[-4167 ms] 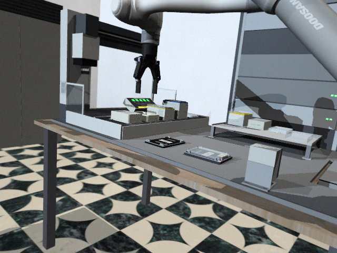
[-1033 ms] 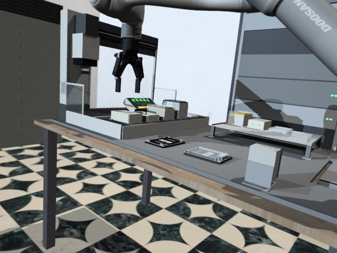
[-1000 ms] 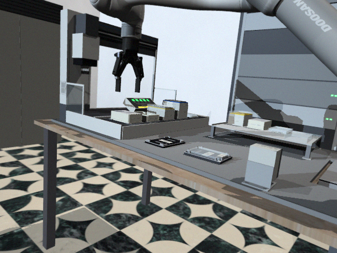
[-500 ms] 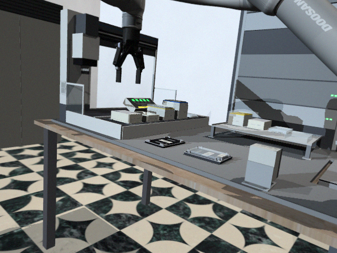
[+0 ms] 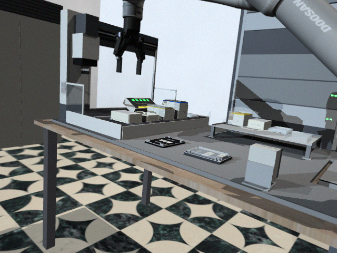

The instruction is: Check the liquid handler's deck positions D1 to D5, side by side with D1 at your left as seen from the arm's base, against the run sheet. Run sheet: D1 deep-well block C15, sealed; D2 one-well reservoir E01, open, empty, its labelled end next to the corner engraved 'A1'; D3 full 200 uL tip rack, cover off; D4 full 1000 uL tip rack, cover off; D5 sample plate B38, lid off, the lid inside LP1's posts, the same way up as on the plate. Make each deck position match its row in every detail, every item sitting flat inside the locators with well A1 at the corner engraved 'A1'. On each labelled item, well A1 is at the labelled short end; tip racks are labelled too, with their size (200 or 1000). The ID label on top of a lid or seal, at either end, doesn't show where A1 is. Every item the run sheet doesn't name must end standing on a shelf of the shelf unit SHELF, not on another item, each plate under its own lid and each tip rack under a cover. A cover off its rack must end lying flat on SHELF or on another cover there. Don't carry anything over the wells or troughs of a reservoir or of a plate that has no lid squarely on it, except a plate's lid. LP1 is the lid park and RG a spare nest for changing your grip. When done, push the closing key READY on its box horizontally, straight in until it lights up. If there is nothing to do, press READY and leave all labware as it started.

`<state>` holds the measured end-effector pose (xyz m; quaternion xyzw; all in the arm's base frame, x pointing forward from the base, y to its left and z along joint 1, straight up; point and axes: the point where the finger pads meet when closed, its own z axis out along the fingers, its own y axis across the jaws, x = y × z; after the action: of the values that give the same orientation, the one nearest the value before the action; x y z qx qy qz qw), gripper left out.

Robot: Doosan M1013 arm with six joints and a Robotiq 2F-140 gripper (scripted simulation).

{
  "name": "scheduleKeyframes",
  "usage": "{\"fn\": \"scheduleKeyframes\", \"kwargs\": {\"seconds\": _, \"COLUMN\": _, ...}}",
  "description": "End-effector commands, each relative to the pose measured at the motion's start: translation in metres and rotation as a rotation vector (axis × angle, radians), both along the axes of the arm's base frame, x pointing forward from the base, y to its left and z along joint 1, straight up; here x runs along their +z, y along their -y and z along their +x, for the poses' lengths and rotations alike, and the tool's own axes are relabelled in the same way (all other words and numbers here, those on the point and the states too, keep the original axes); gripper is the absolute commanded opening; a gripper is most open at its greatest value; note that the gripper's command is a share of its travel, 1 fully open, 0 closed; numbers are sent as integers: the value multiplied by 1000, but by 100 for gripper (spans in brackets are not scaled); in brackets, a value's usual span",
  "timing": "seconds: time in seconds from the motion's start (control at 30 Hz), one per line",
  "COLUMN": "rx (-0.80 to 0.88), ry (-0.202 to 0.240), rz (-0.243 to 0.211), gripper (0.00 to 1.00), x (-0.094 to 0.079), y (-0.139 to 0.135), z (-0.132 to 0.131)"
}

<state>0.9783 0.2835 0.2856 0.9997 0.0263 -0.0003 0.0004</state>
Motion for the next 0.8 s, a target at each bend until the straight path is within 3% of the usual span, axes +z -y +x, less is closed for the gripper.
{"fn": "scheduleKeyframes", "kwargs": {"seconds": 0.0, "rx": 0, "ry": 1, "rz": 1, "gripper": 79, "x": 9, "y": 0, "z": 0}}
{"fn": "scheduleKeyframes", "kwargs": {"seconds": 0.23, "rx": -22, "ry": 1, "rz": 1, "gripper": 79, "x": 9, "y": 8, "z": -5}}
{"fn": "scheduleKeyframes", "kwargs": {"seconds": 0.77, "rx": -22, "ry": 1, "rz": 1, "gripper": 79, "x": 9, "y": 73, "z": -43}}
